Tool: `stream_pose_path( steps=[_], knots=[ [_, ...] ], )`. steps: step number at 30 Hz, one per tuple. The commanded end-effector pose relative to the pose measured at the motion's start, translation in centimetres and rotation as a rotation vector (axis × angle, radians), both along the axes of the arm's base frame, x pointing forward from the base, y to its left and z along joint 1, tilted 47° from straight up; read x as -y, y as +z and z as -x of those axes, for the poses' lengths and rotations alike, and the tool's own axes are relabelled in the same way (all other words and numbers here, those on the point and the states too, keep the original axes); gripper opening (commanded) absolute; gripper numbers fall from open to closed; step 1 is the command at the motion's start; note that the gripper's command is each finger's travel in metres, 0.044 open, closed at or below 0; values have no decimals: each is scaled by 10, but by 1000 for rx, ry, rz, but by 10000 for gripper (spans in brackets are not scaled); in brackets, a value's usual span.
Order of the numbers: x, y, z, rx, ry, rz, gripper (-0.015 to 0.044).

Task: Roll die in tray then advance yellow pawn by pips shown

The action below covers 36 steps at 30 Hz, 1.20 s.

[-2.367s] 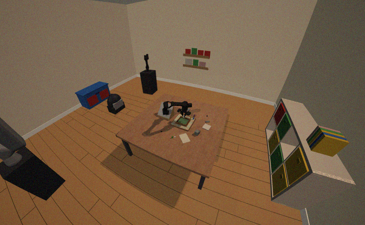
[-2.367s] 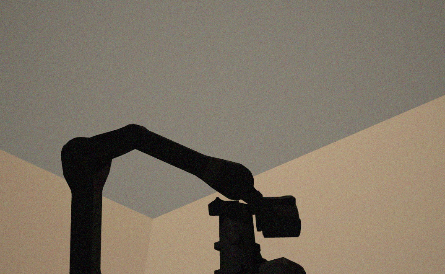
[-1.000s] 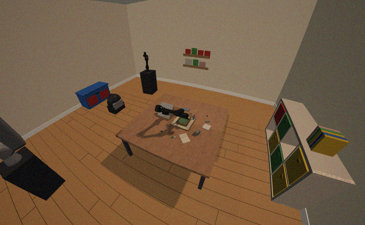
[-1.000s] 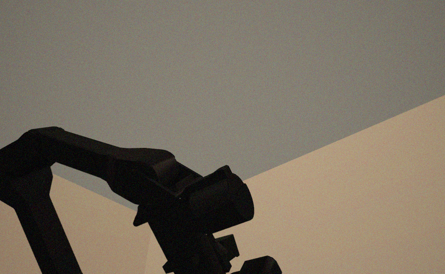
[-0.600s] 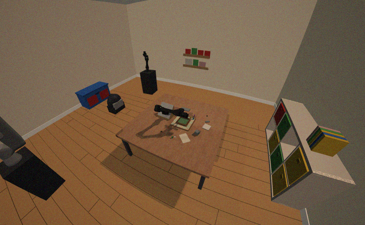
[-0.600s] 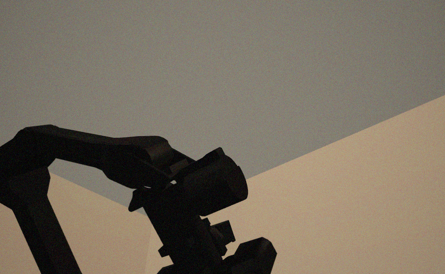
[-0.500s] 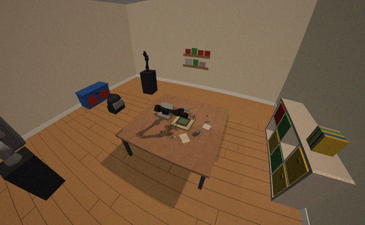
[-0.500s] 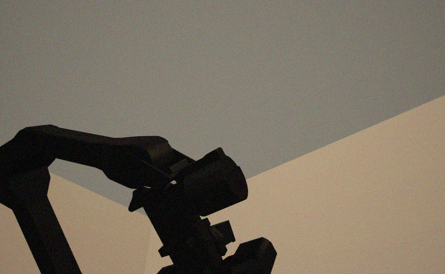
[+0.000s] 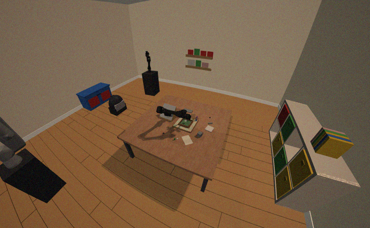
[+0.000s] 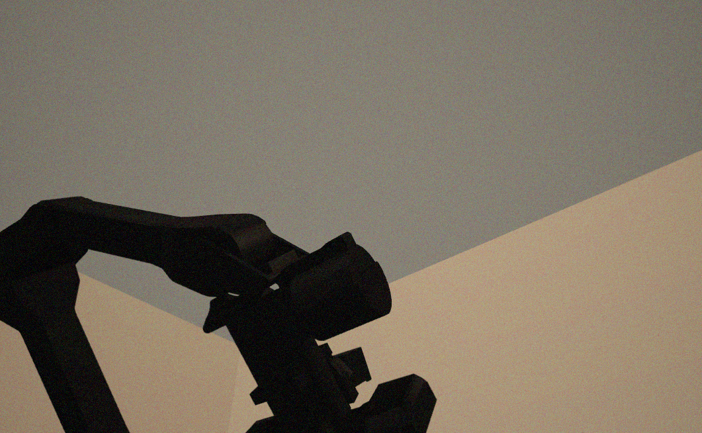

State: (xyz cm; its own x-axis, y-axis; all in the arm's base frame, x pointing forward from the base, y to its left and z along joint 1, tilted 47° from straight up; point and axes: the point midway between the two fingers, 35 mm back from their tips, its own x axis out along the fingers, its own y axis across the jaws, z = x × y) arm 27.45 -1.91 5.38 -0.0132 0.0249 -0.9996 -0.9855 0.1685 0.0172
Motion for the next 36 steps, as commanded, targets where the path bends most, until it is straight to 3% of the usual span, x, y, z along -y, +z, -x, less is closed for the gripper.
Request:
stream_pose_path(
  steps=[1, 7, 12, 16, 19, 21, 23, 30, 36],
  knots=[
    [-19, 17, -5, 3, -3, -5, 289],
    [-28, 24, -5, -7, -8, 8, 440],
    [-15, -12, 3, -165, -41, 451, 440],
    [-11, -23, -1, -146, 6, 812, 440],
    [-11, -24, -2, -142, 10, 830, 440],
    [-13, -27, 3, -178, 7, 734, 440],
    [-15, -30, -1, -155, -53, 744, 387],
    [-33, -68, -42, 105, -662, 812, 204],
    [-48, -110, -71, 363, -1188, 808, 200]
  ],
)
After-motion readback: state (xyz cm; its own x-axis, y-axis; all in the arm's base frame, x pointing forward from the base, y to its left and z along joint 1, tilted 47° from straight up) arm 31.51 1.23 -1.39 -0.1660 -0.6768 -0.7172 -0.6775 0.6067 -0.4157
